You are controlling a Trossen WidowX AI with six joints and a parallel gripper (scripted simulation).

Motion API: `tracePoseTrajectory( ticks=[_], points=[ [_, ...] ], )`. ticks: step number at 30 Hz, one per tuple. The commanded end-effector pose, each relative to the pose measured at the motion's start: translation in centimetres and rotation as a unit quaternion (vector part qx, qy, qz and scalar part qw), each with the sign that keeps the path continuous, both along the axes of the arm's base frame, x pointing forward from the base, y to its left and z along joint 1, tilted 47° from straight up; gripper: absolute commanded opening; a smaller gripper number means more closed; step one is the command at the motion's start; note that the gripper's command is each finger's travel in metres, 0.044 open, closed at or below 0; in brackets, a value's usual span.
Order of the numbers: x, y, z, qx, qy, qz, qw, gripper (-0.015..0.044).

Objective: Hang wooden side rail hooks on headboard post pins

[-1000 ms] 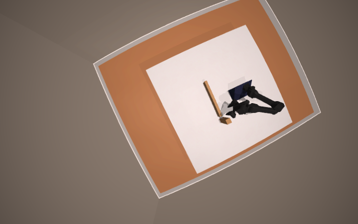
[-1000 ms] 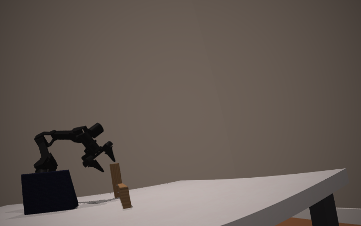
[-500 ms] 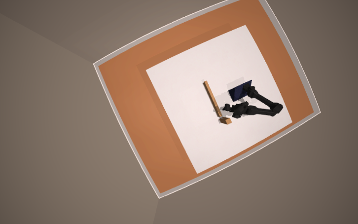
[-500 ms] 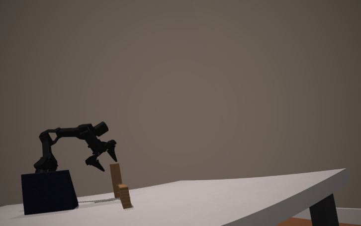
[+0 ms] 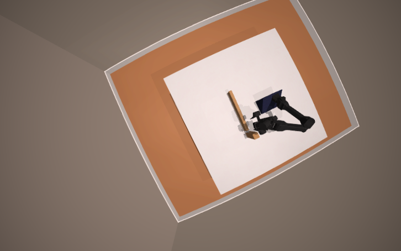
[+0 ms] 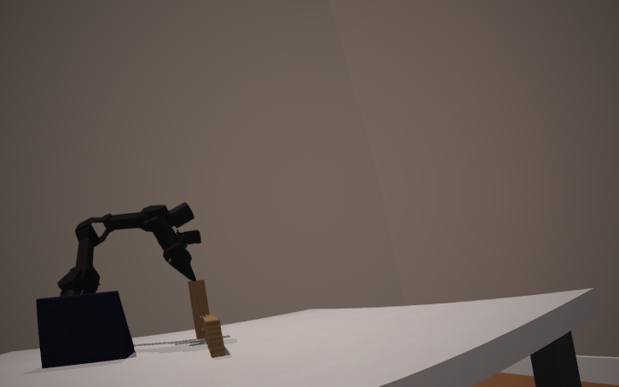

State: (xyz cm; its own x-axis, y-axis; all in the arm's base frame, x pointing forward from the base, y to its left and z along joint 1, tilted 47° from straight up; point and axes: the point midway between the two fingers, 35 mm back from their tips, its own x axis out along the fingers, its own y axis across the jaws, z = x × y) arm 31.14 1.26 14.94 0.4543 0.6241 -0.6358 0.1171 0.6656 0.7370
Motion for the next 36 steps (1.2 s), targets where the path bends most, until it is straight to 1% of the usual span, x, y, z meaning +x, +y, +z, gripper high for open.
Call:
tracePoseTrajectory(
  ticks=[1,6,11,15,19,22,24,36],
  points=[
    [0.0,0.5,0.2,0.066,0.091,-0.063,0.992,0.0440],
    [-0.3,1.4,0.4,0.152,0.229,-0.155,0.949,0.0440],
    [-0.5,2.2,0.6,0.222,0.364,-0.243,0.871,0.0440],
    [-0.7,2.8,0.9,0.266,0.465,-0.310,0.786,0.0440],
    [-0.9,3.4,1.2,0.297,0.556,-0.372,0.681,0.0440],
    [-1.0,3.9,1.5,0.311,0.616,-0.415,0.593,0.0440],
    [-1.1,4.1,1.6,0.315,0.640,-0.433,0.551,0.0440],
    [-1.1,4.1,1.6,0.316,0.643,-0.435,0.546,0.0440]
  ],
)
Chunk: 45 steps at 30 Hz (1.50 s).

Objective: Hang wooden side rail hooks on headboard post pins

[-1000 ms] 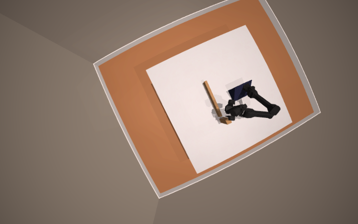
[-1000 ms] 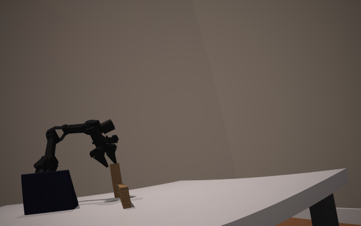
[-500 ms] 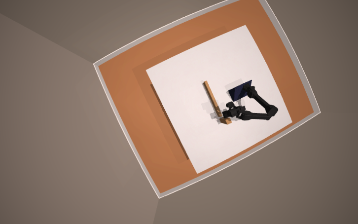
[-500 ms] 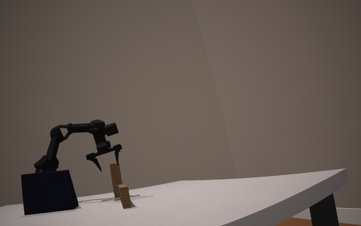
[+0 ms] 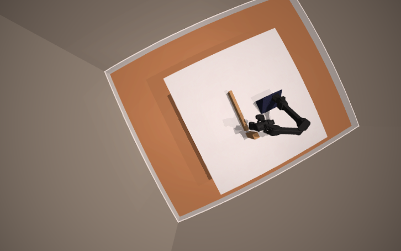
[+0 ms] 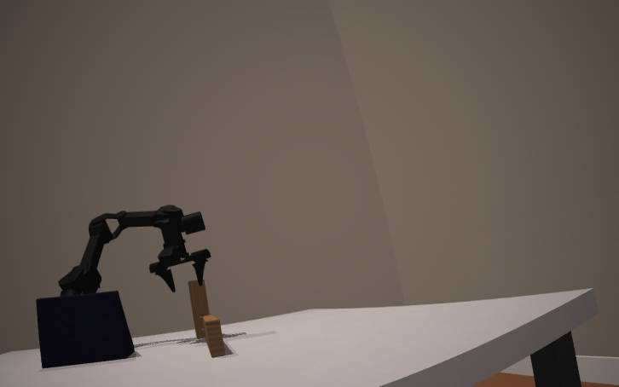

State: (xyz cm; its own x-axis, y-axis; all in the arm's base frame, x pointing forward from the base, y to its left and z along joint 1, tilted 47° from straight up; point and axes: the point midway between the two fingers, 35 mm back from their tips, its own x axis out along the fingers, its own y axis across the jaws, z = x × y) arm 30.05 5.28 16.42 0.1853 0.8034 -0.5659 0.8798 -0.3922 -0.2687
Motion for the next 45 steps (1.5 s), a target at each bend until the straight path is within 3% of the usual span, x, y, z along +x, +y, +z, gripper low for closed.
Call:
tracePoseTrajectory(
  ticks=[1,12,25,45],
  points=[
    [0.0,0.0,0.1,0.003,0.003,-0.002,1.000,0.0440],
    [0.3,-0.2,-0.2,-0.003,-0.005,0.007,1.000,0.0440],
    [4.7,-4.3,-6.7,-0.089,-0.121,0.191,0.970,0.0440],
    [4.9,-0.6,-10.1,-0.088,-0.122,0.191,0.970,0.0440]
  ],
)
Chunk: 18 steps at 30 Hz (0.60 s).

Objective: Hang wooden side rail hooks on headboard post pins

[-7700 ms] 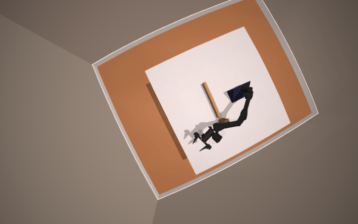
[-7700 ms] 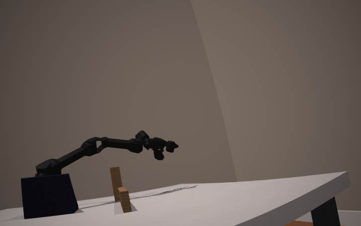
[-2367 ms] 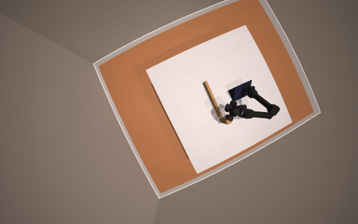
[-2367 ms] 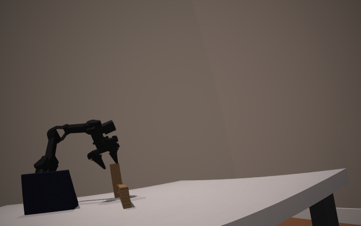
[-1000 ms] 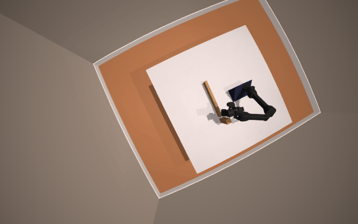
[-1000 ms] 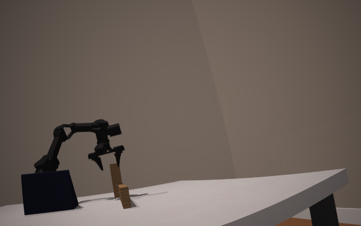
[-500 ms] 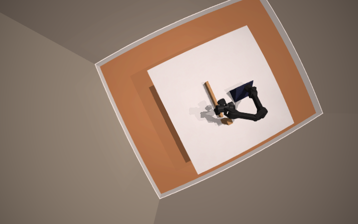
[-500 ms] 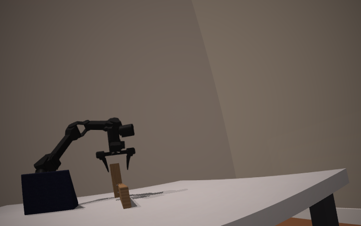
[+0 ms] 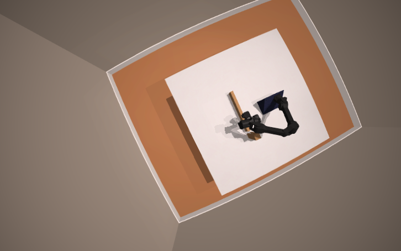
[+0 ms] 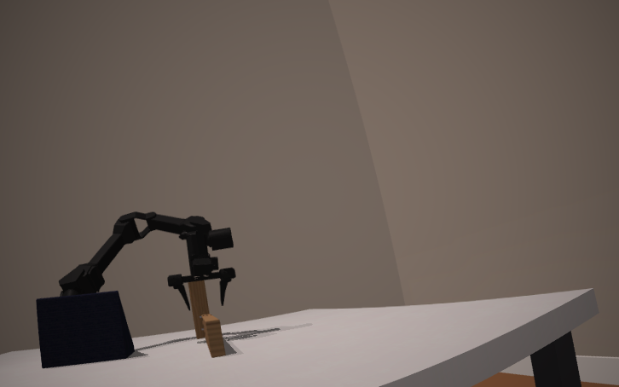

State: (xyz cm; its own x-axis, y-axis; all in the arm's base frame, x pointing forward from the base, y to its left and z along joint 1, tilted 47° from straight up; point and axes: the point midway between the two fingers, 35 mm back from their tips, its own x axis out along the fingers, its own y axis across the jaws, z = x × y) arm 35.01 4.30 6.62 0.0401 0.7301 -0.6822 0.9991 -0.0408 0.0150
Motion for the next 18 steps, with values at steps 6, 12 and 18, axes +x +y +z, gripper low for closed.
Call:
tracePoseTrajectory(
  ticks=[6,12,18],
  points=[
    [0.0,1.0,-0.9,0.003,0.004,-0.002,1.000,0.0440],
    [0.1,1.7,-1.6,0.003,0.004,-0.002,1.000,0.0440],
    [0.2,2.4,-2.3,0.002,0.004,-0.002,1.000,0.0440]
  ],
)
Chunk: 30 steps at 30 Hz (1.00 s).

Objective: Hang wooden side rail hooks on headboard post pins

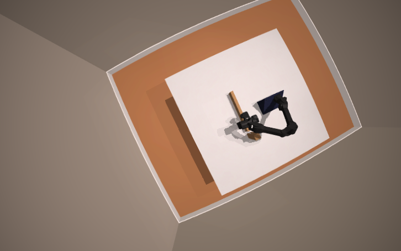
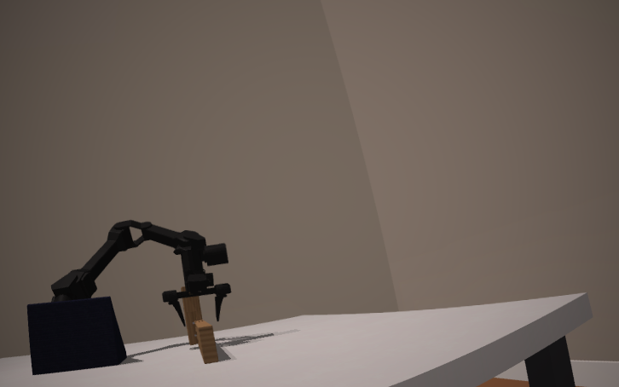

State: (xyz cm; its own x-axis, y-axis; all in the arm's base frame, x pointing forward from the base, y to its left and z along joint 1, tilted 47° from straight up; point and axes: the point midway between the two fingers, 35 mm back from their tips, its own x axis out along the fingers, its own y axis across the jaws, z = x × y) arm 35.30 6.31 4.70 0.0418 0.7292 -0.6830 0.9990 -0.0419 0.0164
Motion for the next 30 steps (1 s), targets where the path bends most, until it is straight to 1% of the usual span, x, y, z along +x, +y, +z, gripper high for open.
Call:
tracePoseTrajectory(
  ticks=[1,26,30],
  points=[
    [-0.1,0.5,-0.5,0.003,0.004,-0.002,1.000,0.0440],
    [-0.2,3.3,-2.9,0.005,0.004,-0.002,1.000,0.0440],
    [-0.2,3.3,-2.9,0.005,0.004,-0.002,1.000,0.0335]
  ],
)
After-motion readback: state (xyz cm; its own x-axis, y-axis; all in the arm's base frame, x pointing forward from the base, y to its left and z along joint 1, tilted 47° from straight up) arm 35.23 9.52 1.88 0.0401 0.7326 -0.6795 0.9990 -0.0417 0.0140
